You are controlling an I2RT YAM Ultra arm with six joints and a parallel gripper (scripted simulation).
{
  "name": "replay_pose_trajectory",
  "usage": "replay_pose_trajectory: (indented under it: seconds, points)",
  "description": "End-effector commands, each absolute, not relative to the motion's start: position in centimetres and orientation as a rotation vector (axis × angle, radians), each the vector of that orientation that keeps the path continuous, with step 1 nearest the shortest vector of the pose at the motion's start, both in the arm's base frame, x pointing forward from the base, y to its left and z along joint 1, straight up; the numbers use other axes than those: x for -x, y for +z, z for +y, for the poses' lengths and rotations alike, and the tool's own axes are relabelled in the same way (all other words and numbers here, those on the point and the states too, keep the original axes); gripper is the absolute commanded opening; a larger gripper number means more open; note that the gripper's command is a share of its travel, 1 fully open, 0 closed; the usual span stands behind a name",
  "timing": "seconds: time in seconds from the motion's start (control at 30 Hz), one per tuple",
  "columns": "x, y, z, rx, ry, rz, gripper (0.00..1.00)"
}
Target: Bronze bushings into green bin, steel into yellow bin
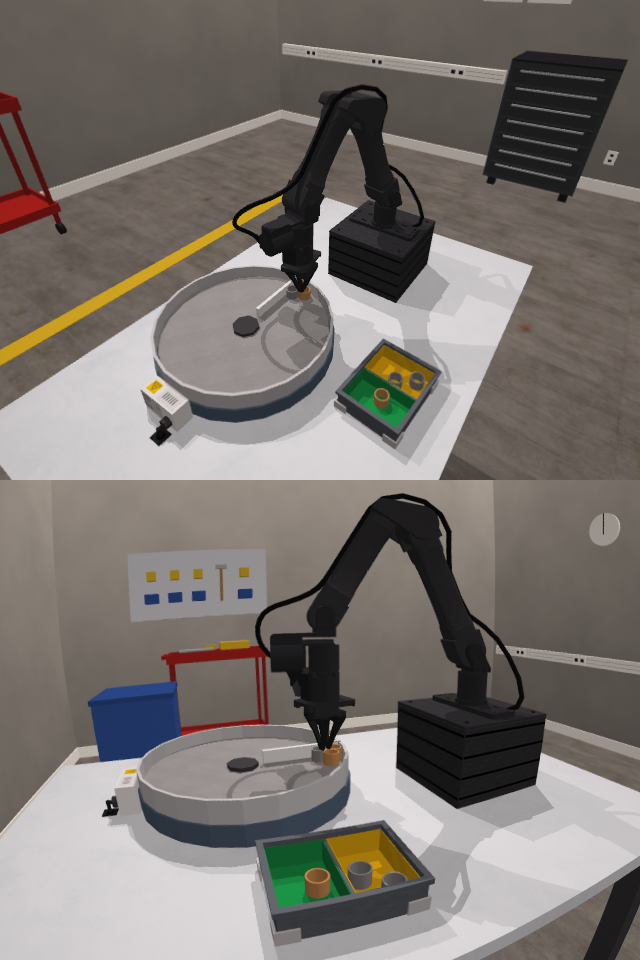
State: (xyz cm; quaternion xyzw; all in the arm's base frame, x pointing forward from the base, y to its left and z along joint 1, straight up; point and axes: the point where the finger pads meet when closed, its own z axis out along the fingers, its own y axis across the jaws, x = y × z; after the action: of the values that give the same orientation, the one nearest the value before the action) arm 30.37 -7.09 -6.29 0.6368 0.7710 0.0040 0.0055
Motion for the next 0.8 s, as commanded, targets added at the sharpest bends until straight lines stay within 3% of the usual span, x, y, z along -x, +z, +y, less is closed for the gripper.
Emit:
replay_pose_trajectory:
  seconds: [0.0,0.77]
  points:
    - [-29.8,-7.1,-6.5,-1.992,0.006,2.44,0.12]
    - [-30.9,-5.7,-6.9,-1.974,0.034,2.406,0.12]
